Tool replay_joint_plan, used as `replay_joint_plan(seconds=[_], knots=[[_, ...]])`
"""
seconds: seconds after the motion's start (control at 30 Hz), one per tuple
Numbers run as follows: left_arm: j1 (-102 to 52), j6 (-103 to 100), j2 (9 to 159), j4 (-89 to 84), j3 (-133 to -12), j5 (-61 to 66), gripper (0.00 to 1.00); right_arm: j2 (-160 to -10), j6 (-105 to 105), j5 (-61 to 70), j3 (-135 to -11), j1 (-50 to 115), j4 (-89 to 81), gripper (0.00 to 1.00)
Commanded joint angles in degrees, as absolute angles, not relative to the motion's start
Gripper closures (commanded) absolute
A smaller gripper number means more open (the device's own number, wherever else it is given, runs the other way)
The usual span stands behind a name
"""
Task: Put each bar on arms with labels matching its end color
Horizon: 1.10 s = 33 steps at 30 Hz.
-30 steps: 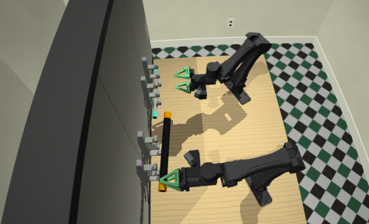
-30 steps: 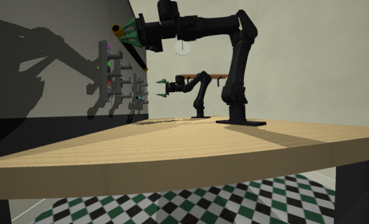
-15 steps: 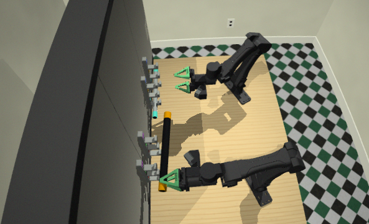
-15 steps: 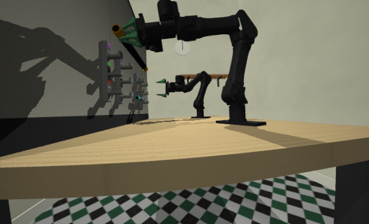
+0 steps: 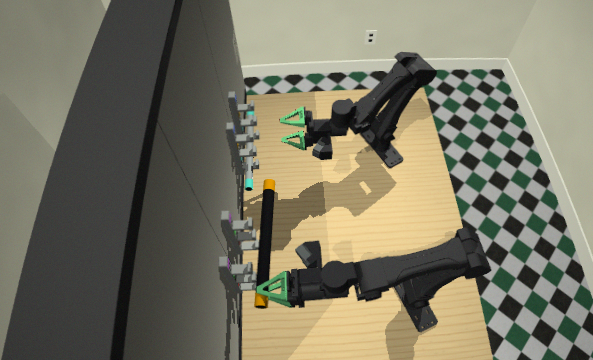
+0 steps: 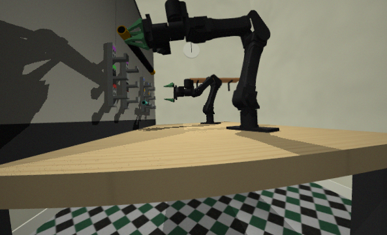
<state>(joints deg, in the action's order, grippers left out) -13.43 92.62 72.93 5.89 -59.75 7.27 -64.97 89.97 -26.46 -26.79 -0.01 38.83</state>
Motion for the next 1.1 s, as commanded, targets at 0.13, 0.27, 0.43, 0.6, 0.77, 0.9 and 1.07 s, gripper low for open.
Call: replay_joint_plan(seconds=[0.13,0.27,0.43,0.6,0.77,0.9,1.07], knots=[[-13.18,90.07,71.07,8.77,-62.24,7.72,1.00,-65.59,89.99,-26.83,-25.93,-0.70,39.64,0.00],[-13.20,90.06,71.11,8.62,-62.44,7.71,1.00,-65.59,89.99,-26.83,-25.93,-0.70,39.64,0.00],[-13.21,90.06,71.15,8.51,-62.59,7.70,1.00,-65.59,89.99,-26.83,-25.93,-0.70,39.64,0.00],[-13.23,90.06,71.20,8.32,-62.85,7.68,1.00,-65.59,89.99,-26.83,-25.93,-0.70,39.64,0.00],[-13.25,90.06,71.23,8.11,-63.09,7.66,1.00,-65.59,89.99,-26.83,-25.93,-0.70,39.64,0.00],[-13.27,90.06,71.25,7.94,-63.29,7.65,1.00,-65.59,89.99,-26.83,-25.93,-0.70,39.64,0.00],[-13.28,90.05,71.26,7.76,-63.49,7.65,1.00,-65.59,89.99,-26.83,-25.93,-0.70,39.64,0.00]])
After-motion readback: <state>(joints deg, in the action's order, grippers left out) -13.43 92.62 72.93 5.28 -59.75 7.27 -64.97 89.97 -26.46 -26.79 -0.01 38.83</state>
